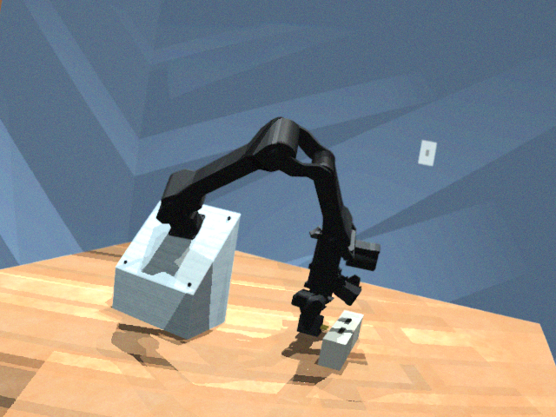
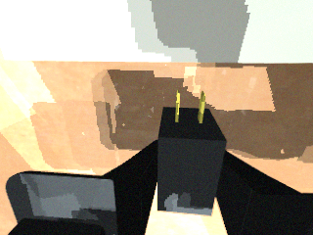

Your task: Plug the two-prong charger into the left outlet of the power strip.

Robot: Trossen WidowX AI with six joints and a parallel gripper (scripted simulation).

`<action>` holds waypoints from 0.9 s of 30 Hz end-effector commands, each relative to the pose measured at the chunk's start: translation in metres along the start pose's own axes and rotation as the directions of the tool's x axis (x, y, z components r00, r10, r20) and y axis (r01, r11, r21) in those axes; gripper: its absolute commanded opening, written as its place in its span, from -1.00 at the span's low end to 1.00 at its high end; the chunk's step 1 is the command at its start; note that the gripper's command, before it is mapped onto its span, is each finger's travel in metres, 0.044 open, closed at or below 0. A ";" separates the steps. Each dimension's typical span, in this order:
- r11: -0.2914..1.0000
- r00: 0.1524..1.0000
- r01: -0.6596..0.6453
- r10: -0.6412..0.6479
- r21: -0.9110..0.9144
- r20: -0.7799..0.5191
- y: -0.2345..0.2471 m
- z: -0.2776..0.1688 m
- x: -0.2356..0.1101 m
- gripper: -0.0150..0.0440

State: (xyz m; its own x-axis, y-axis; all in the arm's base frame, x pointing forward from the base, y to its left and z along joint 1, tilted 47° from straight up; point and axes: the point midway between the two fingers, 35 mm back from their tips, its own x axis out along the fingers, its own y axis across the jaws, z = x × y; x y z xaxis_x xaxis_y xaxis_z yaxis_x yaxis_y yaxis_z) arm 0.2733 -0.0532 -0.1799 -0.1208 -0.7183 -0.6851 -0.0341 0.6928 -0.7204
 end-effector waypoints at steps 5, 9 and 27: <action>1.000 1.000 0.006 -0.006 -0.005 -0.005 0.002 0.004 0.002 -0.49; 1.000 1.000 0.006 -0.006 -0.005 -0.005 0.002 0.006 0.002 -0.49; 1.000 1.000 0.006 -0.006 -0.005 -0.005 0.002 0.007 0.002 -0.49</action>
State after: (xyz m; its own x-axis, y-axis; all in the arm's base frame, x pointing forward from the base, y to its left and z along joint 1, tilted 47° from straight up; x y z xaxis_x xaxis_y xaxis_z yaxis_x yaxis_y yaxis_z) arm 0.2802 -0.0527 -0.1839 -0.1245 -0.7187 -0.6841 -0.0345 0.6922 -0.7209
